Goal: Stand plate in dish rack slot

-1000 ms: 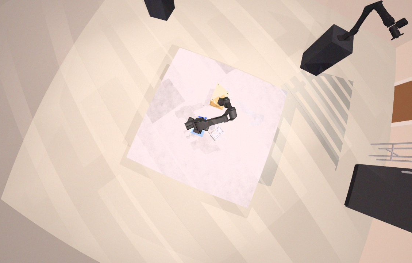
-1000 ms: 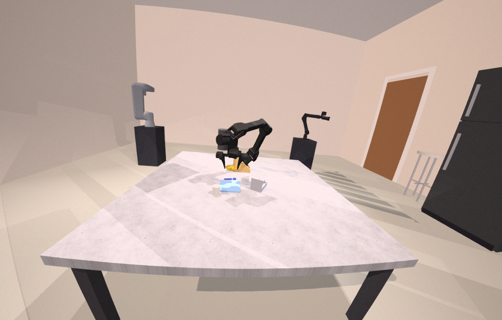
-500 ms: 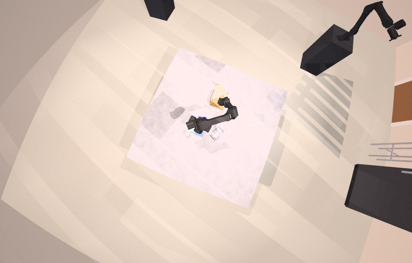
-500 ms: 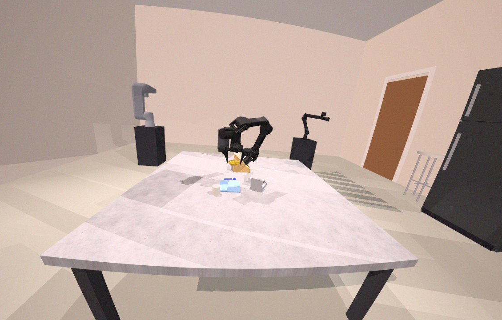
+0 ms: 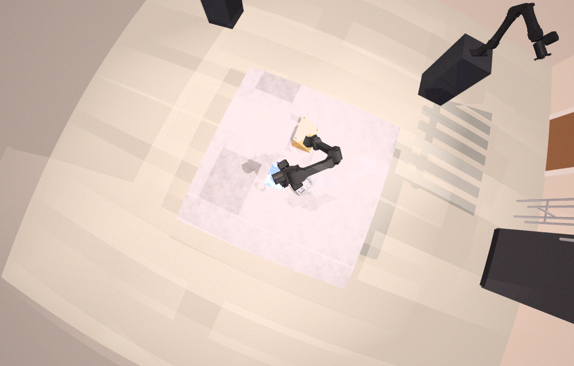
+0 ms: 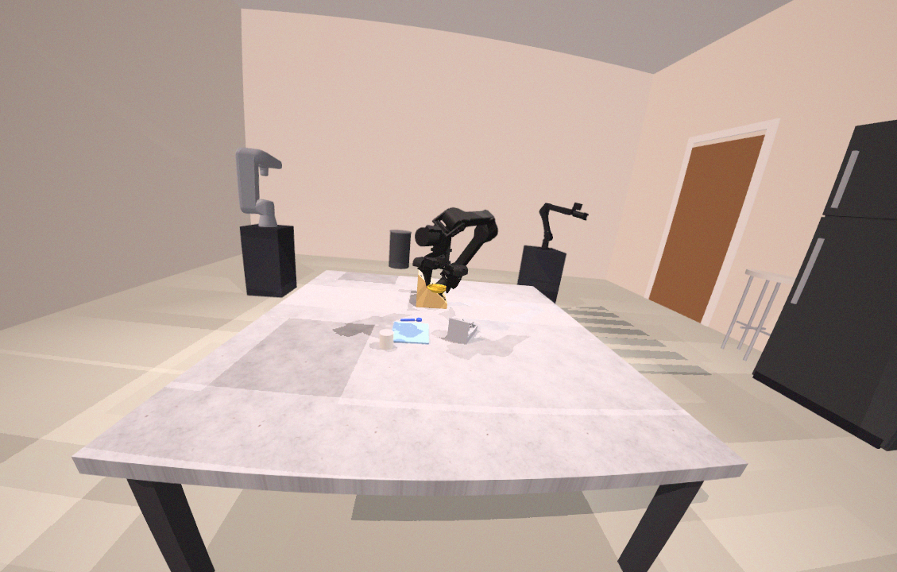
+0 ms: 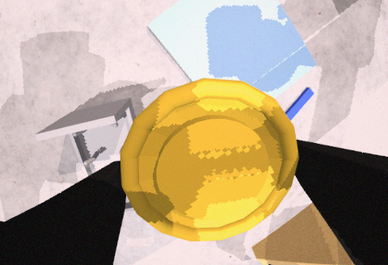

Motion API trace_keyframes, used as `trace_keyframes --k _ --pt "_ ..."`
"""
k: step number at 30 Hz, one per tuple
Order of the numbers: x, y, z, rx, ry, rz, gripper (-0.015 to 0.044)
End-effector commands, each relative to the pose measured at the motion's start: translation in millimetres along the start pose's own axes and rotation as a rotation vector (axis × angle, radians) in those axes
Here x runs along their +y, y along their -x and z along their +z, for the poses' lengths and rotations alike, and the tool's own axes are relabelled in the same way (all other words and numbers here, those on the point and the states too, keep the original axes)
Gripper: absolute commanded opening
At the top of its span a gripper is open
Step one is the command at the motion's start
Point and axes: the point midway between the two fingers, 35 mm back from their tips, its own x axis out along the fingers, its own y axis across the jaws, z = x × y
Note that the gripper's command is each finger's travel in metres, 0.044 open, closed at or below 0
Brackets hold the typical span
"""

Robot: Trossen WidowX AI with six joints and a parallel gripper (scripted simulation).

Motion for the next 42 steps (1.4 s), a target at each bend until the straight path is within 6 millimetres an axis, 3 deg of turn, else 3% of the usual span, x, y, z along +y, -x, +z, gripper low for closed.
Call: trace_keyframes --k 1,23,38,42 --pt "12.6 0.6 -15.2 0.000 -0.141 0.007 0.0000" --pt "60.7 -2.1 -96.0 0.013 -0.896 0.022 0.0000" --pt "77.5 -10.6 -154.1 0.038 -1.416 0.020 0.0000" --pt "78.5 -11.7 -159.9 0.040 -1.468 0.019 0.0000"
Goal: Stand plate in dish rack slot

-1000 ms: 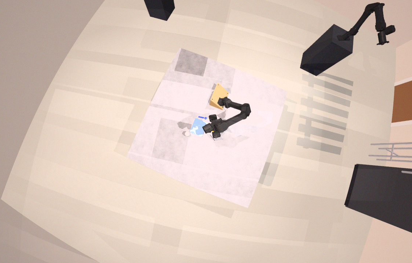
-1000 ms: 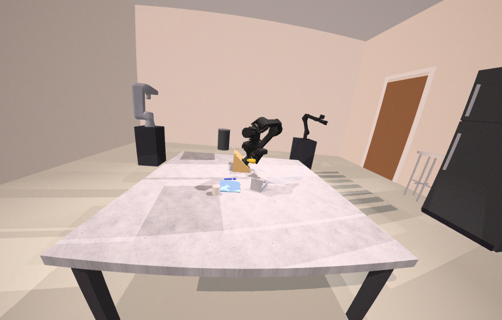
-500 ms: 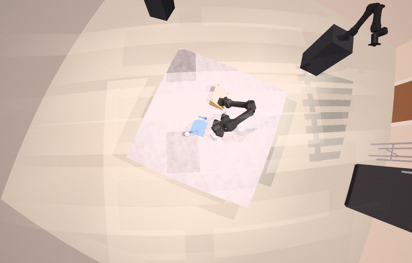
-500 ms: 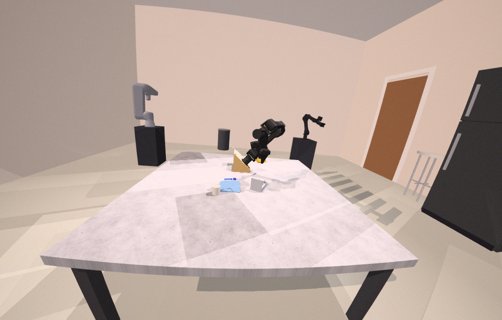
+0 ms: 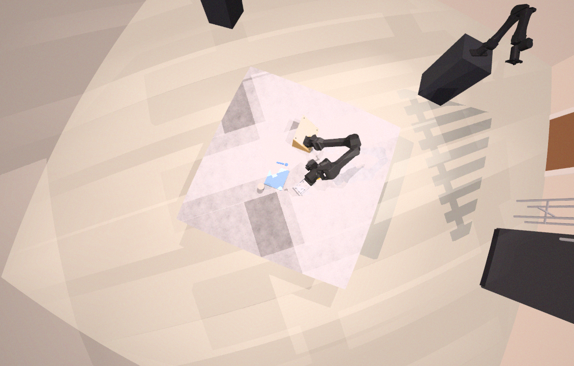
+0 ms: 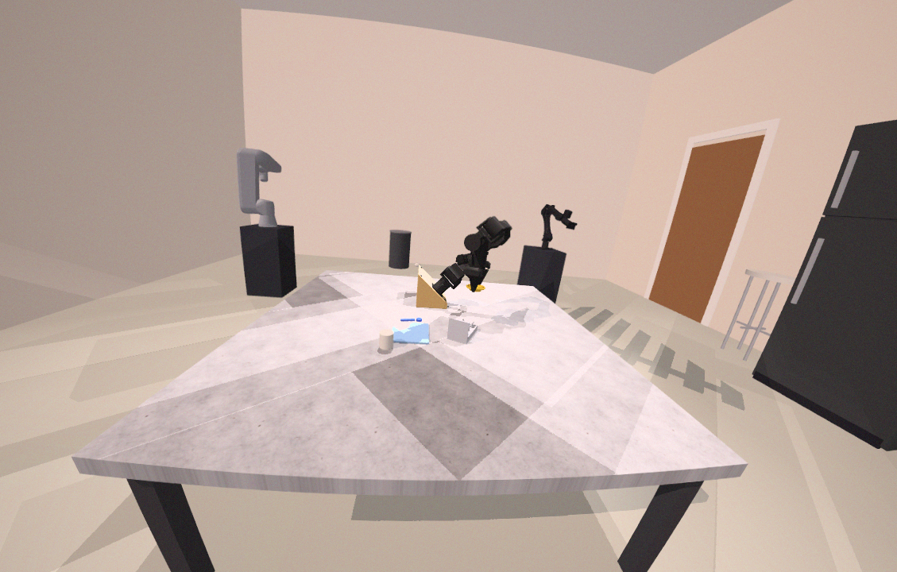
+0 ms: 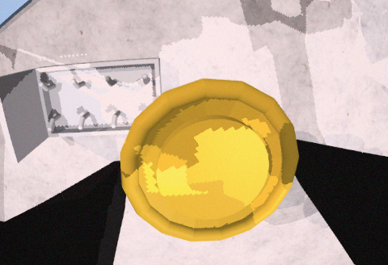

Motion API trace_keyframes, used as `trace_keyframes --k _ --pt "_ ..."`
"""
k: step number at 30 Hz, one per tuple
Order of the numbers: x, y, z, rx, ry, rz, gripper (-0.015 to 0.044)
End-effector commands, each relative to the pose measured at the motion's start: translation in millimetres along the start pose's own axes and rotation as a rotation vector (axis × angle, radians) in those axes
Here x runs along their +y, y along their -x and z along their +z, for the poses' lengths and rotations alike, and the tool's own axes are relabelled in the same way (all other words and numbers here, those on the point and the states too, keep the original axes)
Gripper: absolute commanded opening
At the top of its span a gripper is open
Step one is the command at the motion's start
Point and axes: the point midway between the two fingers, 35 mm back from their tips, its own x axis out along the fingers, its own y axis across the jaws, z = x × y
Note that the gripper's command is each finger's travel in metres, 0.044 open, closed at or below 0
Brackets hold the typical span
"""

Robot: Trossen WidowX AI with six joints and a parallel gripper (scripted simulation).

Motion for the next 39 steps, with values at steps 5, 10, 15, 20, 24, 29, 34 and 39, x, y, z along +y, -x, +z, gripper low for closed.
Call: trace_keyframes --k 5,10,15,20,24,29,34,39 --pt "-6.9 -2.0 -2.0 0.005 -0.062 -0.005 0.0000" --pt "-10.1 -12.2 3.9 -0.071 -0.032 -0.026 0.0000" --pt "-14.1 -25.2 12.7 -0.180 0.014 -0.049 0.0000" --pt "-17.0 -36.7 21.6 -0.286 0.063 -0.064 0.0000" --pt "-18.7 -44.7 28.5 -0.370 0.104 -0.069 0.0000" --pt "-19.8 -53.4 36.6 -0.473 0.158 -0.068 0.0000" --pt "-19.9 -61.0 44.1 -0.572 0.215 -0.058 0.0000" --pt "-19.1 -67.4 50.5 -0.667 0.274 -0.039 0.0000"
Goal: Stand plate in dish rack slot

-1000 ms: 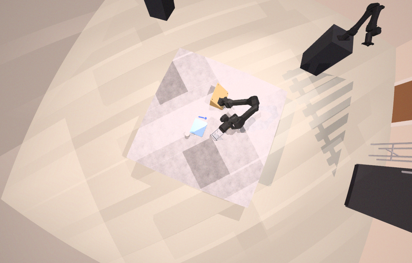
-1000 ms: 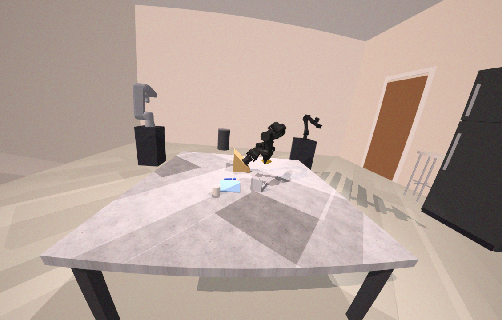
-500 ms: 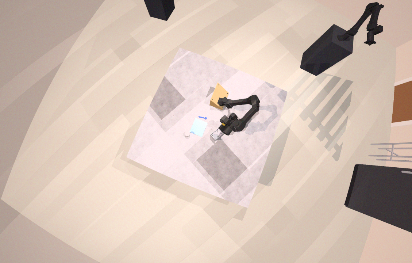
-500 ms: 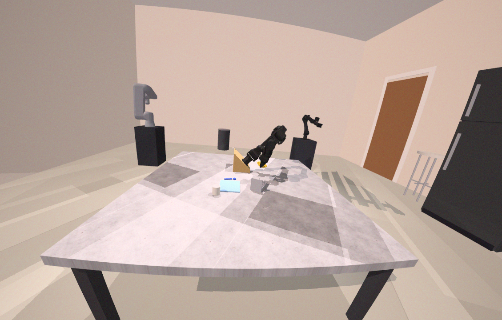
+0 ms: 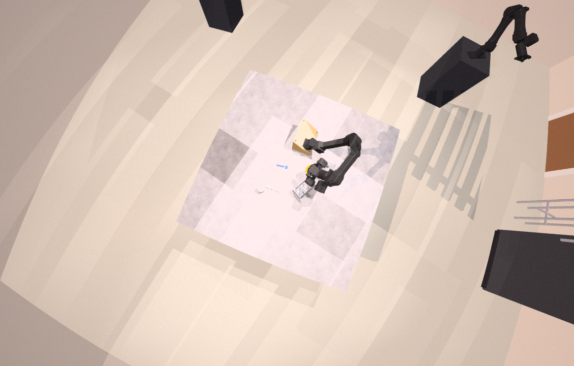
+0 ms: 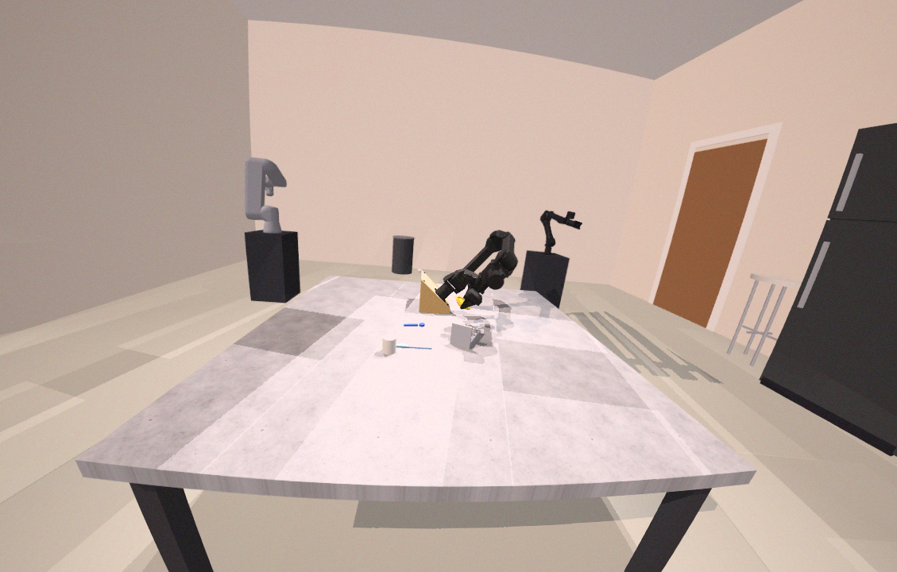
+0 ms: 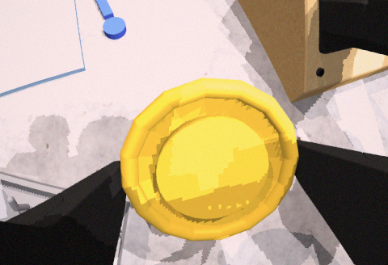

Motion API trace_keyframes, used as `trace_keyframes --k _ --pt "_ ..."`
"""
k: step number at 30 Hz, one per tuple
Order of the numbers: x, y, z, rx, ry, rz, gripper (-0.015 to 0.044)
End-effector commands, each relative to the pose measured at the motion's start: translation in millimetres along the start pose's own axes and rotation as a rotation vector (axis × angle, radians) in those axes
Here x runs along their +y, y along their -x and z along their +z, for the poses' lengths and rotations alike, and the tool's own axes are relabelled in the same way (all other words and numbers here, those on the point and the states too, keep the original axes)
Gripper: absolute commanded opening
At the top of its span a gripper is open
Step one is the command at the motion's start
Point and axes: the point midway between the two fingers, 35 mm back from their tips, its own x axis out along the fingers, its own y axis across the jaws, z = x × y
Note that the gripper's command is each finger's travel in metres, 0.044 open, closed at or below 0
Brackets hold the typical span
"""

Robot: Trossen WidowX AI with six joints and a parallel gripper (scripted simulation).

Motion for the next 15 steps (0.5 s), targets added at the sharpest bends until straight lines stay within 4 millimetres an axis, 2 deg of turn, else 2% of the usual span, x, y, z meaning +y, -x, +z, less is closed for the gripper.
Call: trace_keyframes --k 1,15 --pt "-0.4 -7.5 2.1 -0.084 0.037 0.023 0.0000" --pt "5.0 -24.7 4.2 -0.338 0.174 0.138 0.0000"
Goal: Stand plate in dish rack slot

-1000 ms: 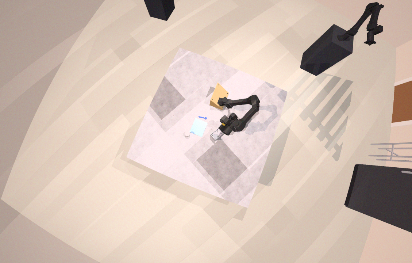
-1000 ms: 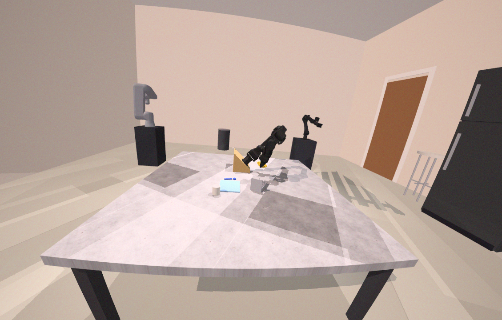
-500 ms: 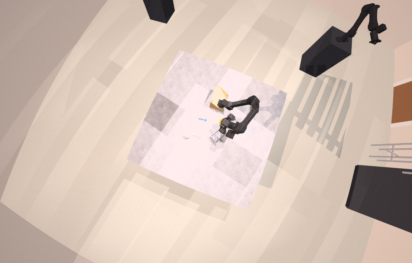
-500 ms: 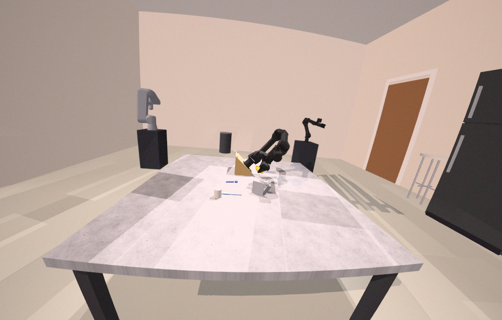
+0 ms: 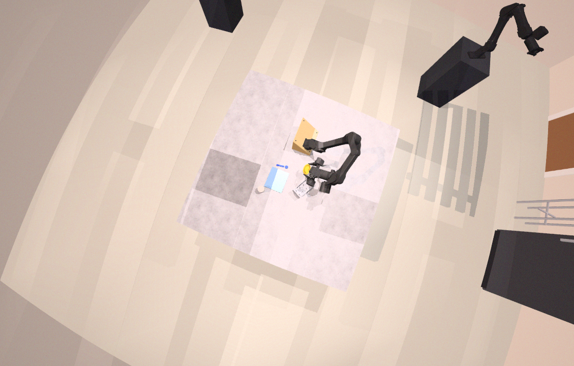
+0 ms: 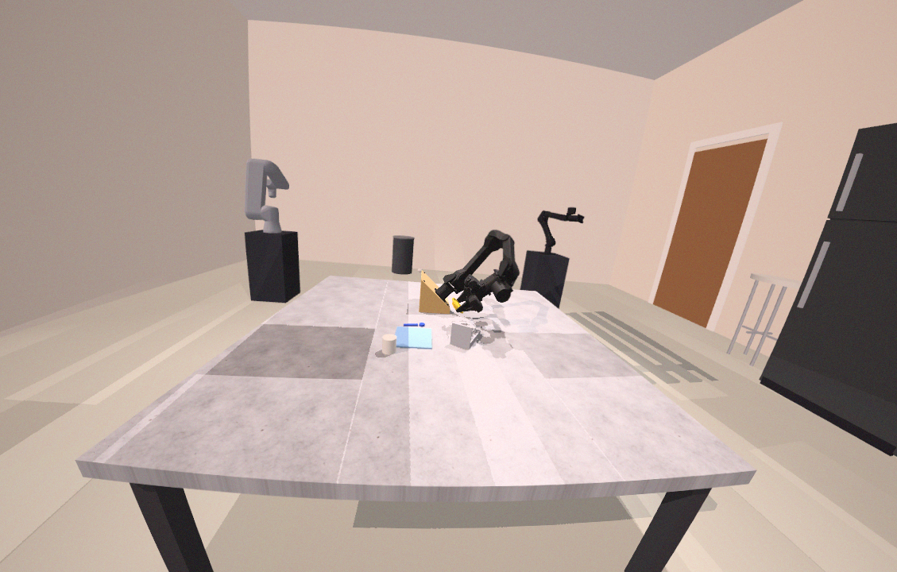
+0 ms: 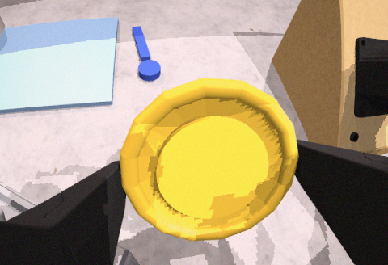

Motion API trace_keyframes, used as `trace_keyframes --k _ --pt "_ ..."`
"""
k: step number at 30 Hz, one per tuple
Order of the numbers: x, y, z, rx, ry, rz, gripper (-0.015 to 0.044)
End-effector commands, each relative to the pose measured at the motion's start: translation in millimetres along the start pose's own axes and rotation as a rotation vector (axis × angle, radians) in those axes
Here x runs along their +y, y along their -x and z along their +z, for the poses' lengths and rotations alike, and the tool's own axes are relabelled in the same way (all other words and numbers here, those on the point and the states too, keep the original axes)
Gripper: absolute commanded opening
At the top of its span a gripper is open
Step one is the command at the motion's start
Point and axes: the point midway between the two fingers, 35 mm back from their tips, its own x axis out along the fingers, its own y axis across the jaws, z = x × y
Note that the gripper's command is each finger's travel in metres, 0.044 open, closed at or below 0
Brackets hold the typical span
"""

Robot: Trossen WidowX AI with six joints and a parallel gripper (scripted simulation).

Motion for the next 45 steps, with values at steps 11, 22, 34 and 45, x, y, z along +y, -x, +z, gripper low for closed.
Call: trace_keyframes --k 11,22,34,45 --pt "7.2 -9.8 -3.6 -0.235 0.117 0.168 0.0000" --pt "14.5 -10.1 -11.9 -0.379 0.206 0.332 0.0000" --pt "20.6 -4.1 -24.5 -0.503 0.280 0.543 0.0000" --pt "22.1 6.3 -38.9 -0.581 0.327 0.759 0.0000"
